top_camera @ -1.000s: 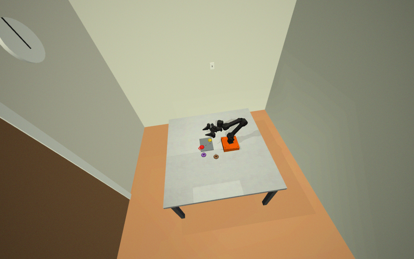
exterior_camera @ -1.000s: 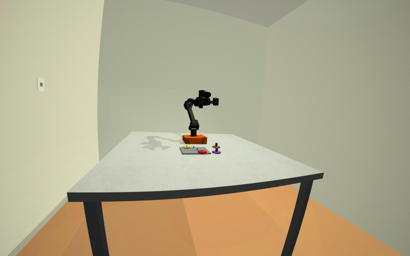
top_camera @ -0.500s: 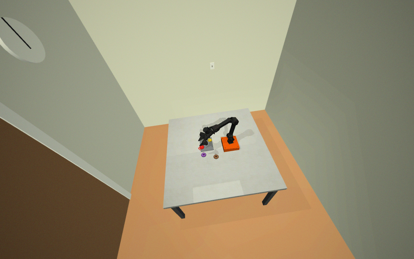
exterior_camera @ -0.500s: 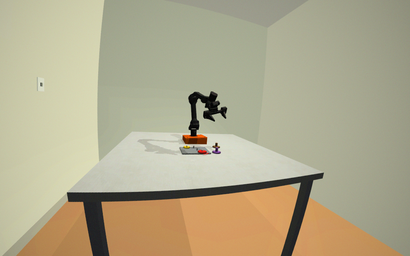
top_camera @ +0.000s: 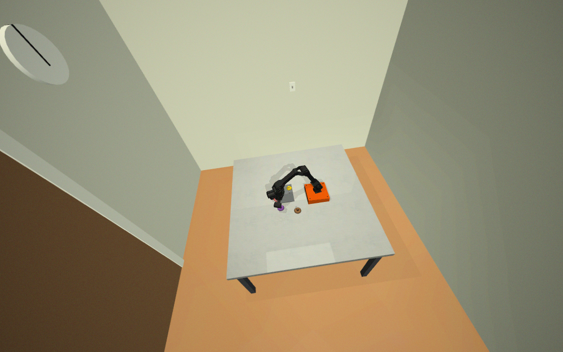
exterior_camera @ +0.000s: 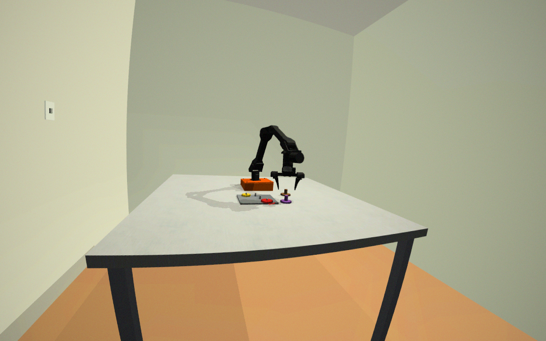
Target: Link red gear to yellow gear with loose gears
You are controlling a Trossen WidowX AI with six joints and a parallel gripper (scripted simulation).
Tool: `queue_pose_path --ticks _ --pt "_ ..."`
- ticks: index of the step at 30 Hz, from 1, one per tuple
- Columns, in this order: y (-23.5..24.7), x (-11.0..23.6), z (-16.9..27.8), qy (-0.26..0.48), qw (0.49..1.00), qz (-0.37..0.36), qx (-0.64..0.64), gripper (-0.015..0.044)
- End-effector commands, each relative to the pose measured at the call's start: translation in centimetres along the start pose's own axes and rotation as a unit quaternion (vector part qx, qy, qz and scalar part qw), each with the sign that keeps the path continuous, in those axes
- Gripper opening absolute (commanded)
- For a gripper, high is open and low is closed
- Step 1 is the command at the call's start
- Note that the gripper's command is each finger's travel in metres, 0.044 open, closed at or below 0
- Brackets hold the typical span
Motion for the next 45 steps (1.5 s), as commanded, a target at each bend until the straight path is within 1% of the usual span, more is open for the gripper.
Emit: queue_pose_path --ticks 1,5,8,14,30,37,45 --pt "0.1 -0.6 0.0 0.028 0.999 0.014 -0.012 0.0440" --pt "0.4 -0.7 -0.1 0.028 0.999 0.014 -0.012 0.0440" --pt "0.4 -2.0 0.0 0.028 0.999 0.014 -0.012 0.0440" --pt "0.4 -2.2 0.0 0.028 0.999 0.014 -0.012 0.0440" --pt "0.4 -4.7 0.1 0.028 0.999 0.014 -0.012 0.0440" --pt "0.4 -4.8 0.1 0.028 0.999 0.014 -0.012 0.0440" --pt "0.4 -4.8 0.1 0.028 0.999 0.014 -0.012 0.0230"
Point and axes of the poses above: the point midway between the two fingers, 35 mm back from their tips, its own x axis back along the fingers, its own y axis across the jaws, z = x × y, the point moved 6 cm from there along x, back along the fingers, and after that the axes turned 13 degrees about x, right-handed, at the moved point
